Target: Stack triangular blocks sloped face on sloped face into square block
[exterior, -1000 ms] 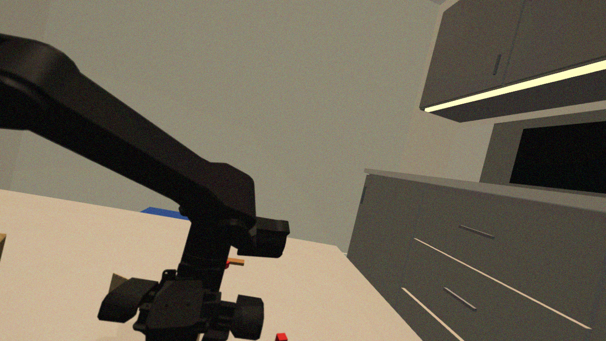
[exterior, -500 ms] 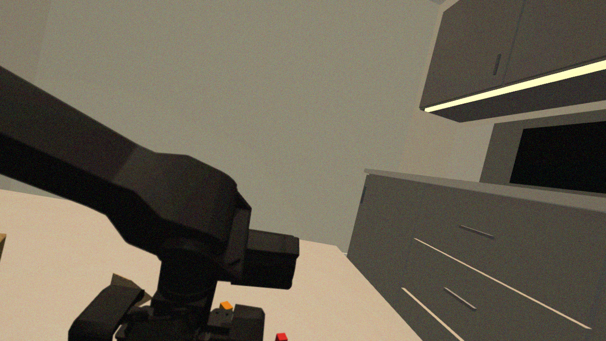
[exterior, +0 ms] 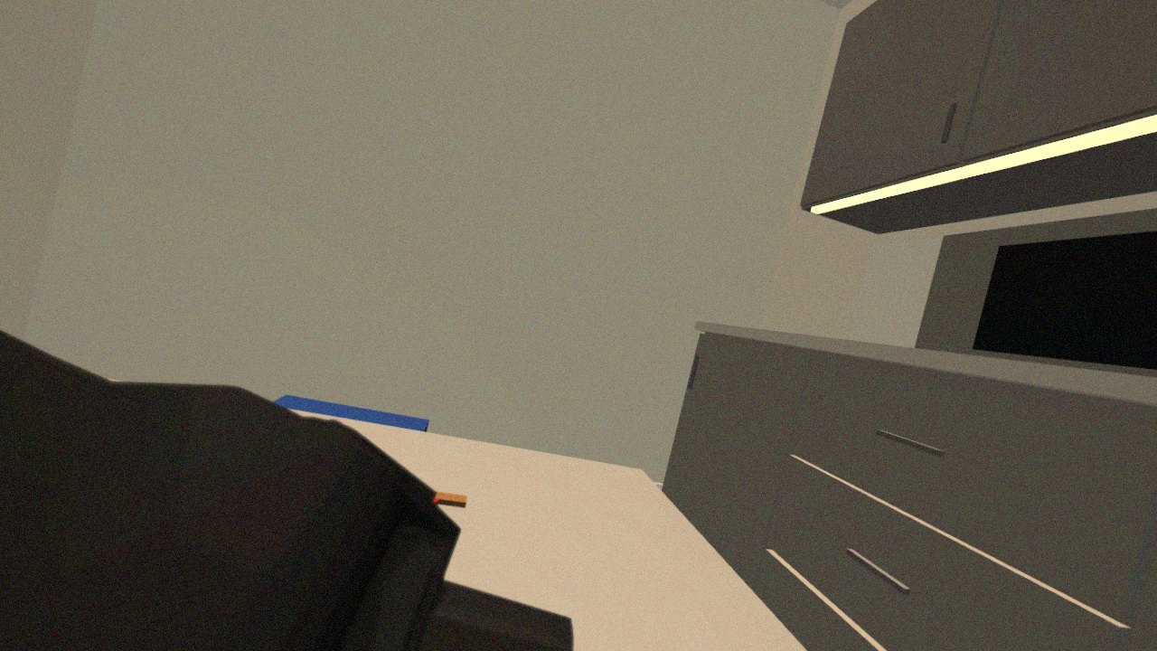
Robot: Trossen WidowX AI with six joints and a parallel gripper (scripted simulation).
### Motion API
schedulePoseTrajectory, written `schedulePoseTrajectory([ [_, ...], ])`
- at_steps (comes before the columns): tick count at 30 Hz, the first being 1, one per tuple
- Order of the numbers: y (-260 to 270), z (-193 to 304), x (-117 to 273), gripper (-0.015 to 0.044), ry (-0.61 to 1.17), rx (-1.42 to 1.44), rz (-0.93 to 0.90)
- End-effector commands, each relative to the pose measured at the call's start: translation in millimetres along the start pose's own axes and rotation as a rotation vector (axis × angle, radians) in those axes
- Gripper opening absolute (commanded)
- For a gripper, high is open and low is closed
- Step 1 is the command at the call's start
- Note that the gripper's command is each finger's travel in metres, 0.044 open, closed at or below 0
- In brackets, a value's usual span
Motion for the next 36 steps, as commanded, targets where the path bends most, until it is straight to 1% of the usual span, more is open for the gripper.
schedulePoseTrajectory([
  [1,2,-12,6,0.0,0.118,0.004,0.0],
  [6,3,-25,8,0.0,0.243,0.005,0.011],
  [7,1,-17,6,0.0026,0.15,-0.001,0.009],
  [23,1,-17,6,0.044,0.15,-0.001,0.009],
  [31,1,-15,8,0.044,0.15,-0.001,0.009],
  [33,2,-4,22,0.044,0.151,0.0,0.009],
  [36,-1,29,63,0.044,0.156,0.002,0.01],
])
Point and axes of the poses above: the point midway between the two fingers, 35 mm back from their tips, its own x axis back along the fingers, its own y axis across the jaws, z = x × y, the point moved 4 cm from there along x, back along the fingers, and after that the axes turned 5 degrees about -x, right-handed, at the moved point
